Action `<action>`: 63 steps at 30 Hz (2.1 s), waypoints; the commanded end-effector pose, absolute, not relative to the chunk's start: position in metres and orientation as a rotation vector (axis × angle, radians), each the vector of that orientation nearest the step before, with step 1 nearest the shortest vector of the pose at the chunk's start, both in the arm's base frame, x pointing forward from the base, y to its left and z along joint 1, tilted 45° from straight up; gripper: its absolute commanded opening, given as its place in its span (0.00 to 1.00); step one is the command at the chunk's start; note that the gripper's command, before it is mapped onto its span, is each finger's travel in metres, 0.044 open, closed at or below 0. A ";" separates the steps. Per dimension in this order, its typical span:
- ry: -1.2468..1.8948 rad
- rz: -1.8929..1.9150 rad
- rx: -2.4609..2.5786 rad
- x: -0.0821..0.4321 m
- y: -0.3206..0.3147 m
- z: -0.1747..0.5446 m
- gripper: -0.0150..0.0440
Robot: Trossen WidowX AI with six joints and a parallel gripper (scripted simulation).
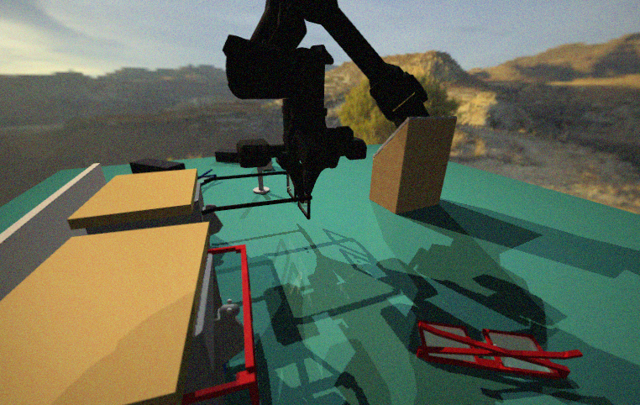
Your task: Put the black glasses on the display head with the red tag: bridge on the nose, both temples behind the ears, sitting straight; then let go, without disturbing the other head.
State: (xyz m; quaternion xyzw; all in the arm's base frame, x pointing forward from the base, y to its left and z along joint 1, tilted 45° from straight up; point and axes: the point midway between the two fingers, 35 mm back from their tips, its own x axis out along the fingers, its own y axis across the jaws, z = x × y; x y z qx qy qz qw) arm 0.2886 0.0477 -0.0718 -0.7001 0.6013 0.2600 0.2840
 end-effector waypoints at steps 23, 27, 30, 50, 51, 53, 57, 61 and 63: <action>1.616 0.695 -1.881 0.328 0.051 -0.070 0.25; 1.616 0.695 -1.881 0.334 0.052 -0.069 0.25; 1.616 0.694 -1.881 0.339 0.052 -0.068 0.25; 1.615 0.693 -1.881 0.369 0.056 -0.065 0.25; 1.614 0.693 -1.881 0.371 0.056 -0.065 0.25; 1.614 0.693 -1.881 0.374 0.057 -0.065 0.25; 1.614 0.692 -1.881 0.380 0.057 -0.064 0.25; 1.614 0.692 -1.881 0.386 0.058 -0.063 0.25; 1.614 0.692 -1.881 0.390 0.058 -0.063 0.25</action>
